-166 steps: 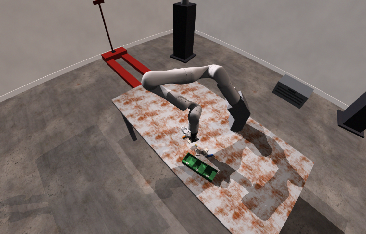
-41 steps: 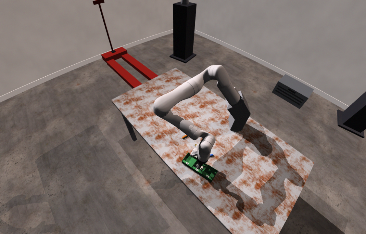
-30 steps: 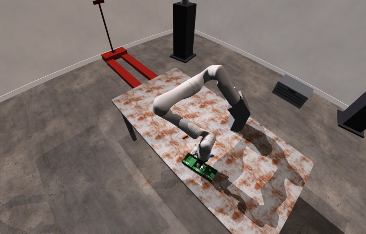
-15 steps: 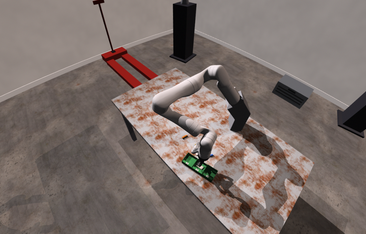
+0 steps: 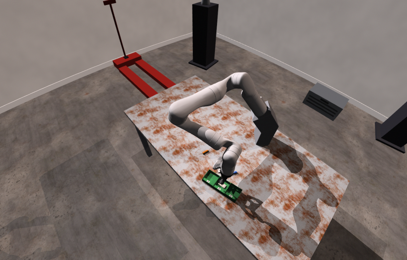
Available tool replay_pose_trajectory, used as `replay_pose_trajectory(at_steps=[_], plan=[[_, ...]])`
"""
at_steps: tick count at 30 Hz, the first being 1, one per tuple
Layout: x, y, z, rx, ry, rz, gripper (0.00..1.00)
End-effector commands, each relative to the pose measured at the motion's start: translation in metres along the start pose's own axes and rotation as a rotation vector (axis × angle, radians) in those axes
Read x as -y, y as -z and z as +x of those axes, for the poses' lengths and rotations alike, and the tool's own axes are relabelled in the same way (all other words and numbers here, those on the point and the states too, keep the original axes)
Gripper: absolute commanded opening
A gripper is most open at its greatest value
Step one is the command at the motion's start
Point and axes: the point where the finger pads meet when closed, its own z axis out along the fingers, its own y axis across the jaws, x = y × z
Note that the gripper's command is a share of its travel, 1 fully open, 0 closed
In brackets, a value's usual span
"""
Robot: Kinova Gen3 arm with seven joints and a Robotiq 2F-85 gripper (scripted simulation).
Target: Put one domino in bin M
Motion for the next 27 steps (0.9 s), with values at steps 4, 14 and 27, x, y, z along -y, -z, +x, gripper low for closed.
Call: replay_pose_trajectory(at_steps=[4, 14, 27], plan=[[0.004, 0.025, 0.0, 0.002, 0.001, 0.012, 1.0], [0.004, 0.057, 0.0, 0.002, 0.001, 0.012, 1.0], [0.003, 0.101, 0.0, 0.002, 0.001, 0.012, 1.0]])
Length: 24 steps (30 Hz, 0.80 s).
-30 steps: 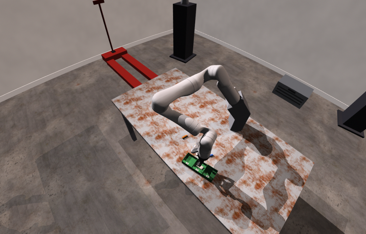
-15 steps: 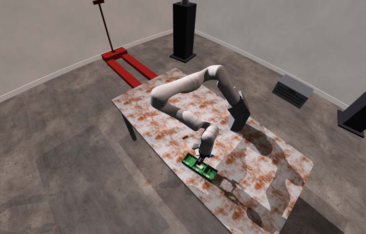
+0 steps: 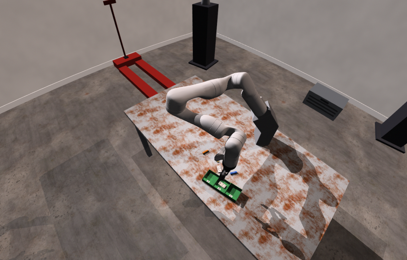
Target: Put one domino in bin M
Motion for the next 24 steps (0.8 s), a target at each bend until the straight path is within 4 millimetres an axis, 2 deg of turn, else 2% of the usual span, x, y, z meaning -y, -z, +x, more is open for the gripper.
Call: replay_pose_trajectory(at_steps=[1, 8, 24], plan=[[0.004, 0.009, 0.001, 0.0, -0.002, 0.012, 1.0], [0.004, 0.036, 0.001, 0.0, -0.002, 0.012, 1.0], [0.004, 0.036, 0.001, 0.0, -0.002, 0.012, 1.0]])
